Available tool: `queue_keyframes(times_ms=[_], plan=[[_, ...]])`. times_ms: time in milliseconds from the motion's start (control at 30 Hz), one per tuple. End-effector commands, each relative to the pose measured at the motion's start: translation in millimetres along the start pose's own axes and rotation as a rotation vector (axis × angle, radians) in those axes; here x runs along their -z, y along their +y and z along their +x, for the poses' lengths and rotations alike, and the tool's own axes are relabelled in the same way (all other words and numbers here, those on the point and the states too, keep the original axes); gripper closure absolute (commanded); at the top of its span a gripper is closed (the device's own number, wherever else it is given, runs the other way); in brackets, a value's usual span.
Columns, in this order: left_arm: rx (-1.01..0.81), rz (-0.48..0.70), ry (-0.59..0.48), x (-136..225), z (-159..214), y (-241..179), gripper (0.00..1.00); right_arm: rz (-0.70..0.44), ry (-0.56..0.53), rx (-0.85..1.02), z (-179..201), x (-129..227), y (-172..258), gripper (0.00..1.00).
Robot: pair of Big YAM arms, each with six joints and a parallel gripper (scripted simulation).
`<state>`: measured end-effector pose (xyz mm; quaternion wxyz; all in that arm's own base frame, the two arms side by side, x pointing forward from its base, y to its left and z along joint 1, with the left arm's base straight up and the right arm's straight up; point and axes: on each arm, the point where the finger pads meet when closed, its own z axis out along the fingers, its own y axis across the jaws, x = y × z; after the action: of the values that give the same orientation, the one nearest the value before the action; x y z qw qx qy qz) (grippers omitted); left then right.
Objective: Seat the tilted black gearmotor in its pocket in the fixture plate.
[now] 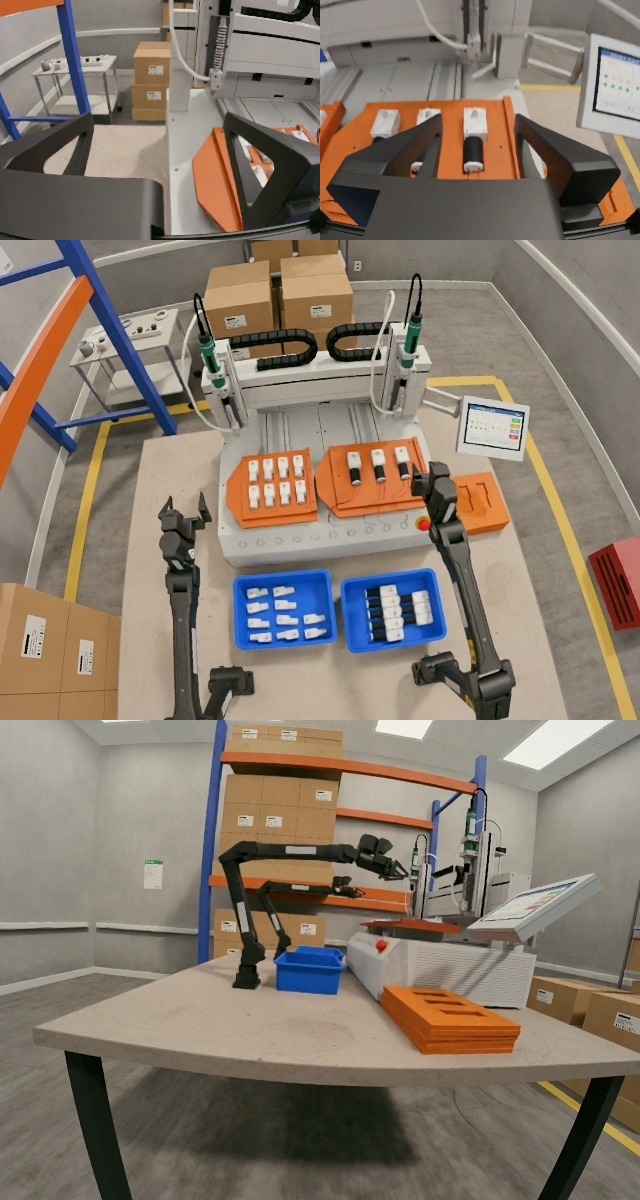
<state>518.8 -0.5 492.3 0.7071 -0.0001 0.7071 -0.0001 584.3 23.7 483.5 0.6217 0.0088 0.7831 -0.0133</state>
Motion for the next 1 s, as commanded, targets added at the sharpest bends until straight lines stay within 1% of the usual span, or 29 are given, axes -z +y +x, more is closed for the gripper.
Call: queue_keyframes(times_ms=[0, 167, 367, 433, 467, 500, 567, 600, 633, 667, 700, 867, 933, 967], plan=[[-0.012, 0.003, -0.059, -5.2, -31.2, -2.8, 0.0, 0.004, -0.097, 0.005, -9.7, 17.6, -14.3, 0.46], [-0.012, 0.003, -0.069, -5.3, -37.2, -2.6, 0.0, -0.005, -0.194, 0.002, -11.0, 46.4, -27.2, 0.46], [-0.012, 0.003, -0.081, -5.3, -43.8, -2.5, 0.0, -0.019, -0.261, 0.005, -9.0, 67.2, -31.0, 0.46], [-0.012, 0.003, -0.081, -5.3, -43.8, -2.5, 0.0, -0.019, -0.261, 0.005, -9.0, 67.2, -31.0, 0.46], [-0.006, 0.0, -0.049, -6.2, -28.8, -0.9, 0.0, -0.025, -0.265, -0.002, -10.4, 64.8, -29.5, 0.46], [-0.012, 0.003, -0.067, -5.6, -40.3, -2.5, 0.0, -0.018, -0.26, 0.004, -3.3, 65.4, -33.6, 0.46], [-0.012, 0.003, -0.063, -5.8, -40.9, -2.4, 0.0, -0.018, -0.262, 0.002, -3.6, 69.6, -34.7, 0.46], [-0.012, 0.003, -0.063, -5.8, -40.9, -2.4, 0.0, -0.02, -0.24, -0.001, 5.6, 57.8, -34.0, 0.46], [-0.012, 0.003, -0.063, -5.9, -42.8, -2.3, 0.0, -0.014, -0.268, -0.001, -6.4, 72.5, -35.1, 0.46], [-0.012, 0.003, -0.063, -5.9, -42.7, -2.3, 0.0, -0.011, -0.254, -0.005, -4.0, 74.0, -36.3, 0.46], [-0.012, 0.003, -0.063, -5.9, -42.7, -2.3, 0.0, -0.012, -0.268, -0.005, -12.8, 76.7, -36.3, 0.46], [-0.012, 0.002, -0.064, -5.9, -44.9, -2.2, 0.0, -0.029, -0.274, 0.001, -17.3, 78.6, -27.1, 0.46], [-0.012, 0.002, -0.065, -6.0, -46.2, -2.2, 0.0, -0.033, -0.252, 0.003, -9.9, 66.7, -24.2, 0.46], [-0.012, 0.002, -0.065, -6.0, -46.2, -2.2, 0.0, -0.033, -0.252, 0.003, -9.9, 66.7, -24.2, 0.46]])
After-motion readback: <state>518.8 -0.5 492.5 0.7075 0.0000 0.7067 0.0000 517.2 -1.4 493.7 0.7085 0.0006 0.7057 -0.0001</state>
